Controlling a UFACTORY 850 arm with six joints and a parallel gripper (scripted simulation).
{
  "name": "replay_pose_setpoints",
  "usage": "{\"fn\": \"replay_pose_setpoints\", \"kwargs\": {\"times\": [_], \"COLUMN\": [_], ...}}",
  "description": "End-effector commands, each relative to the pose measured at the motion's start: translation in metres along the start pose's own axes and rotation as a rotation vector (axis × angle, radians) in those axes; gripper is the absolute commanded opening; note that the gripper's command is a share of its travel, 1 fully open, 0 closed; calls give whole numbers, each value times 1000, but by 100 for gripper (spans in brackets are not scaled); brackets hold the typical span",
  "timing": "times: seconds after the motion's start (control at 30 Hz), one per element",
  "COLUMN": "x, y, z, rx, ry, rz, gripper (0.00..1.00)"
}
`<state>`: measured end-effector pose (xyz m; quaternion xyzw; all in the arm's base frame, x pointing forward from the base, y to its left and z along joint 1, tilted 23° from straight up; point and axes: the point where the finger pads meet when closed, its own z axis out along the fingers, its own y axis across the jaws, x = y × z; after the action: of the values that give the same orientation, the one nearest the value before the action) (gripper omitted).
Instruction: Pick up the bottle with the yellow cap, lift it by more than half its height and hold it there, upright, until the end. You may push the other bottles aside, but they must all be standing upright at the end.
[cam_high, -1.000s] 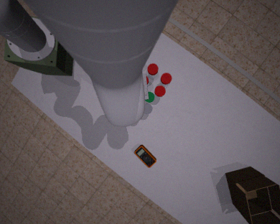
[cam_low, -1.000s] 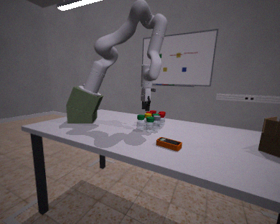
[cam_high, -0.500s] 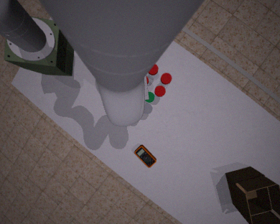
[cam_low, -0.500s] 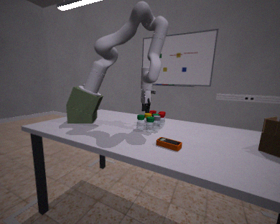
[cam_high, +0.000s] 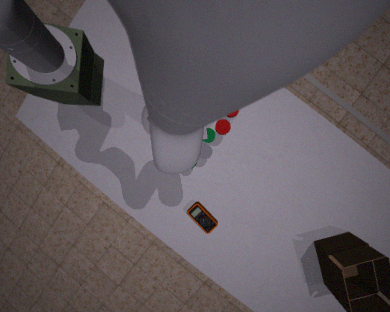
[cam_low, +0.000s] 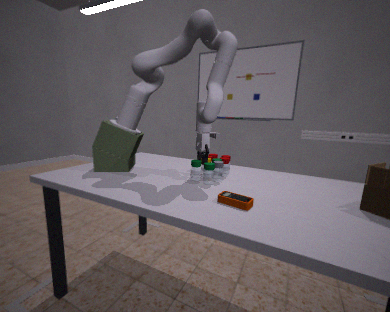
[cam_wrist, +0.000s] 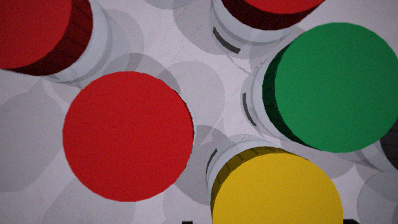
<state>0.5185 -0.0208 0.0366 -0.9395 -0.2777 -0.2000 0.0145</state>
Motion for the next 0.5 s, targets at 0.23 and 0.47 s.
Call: {"fn": "replay_pose_setpoints", "kwargs": {"times": [0.23,0.47], "x": [0,0], "y": [0,0], "z": [26,35], "rx": [-3,-3], "ry": [1,1], "rz": [0,0], "gripper": [79,79]}}
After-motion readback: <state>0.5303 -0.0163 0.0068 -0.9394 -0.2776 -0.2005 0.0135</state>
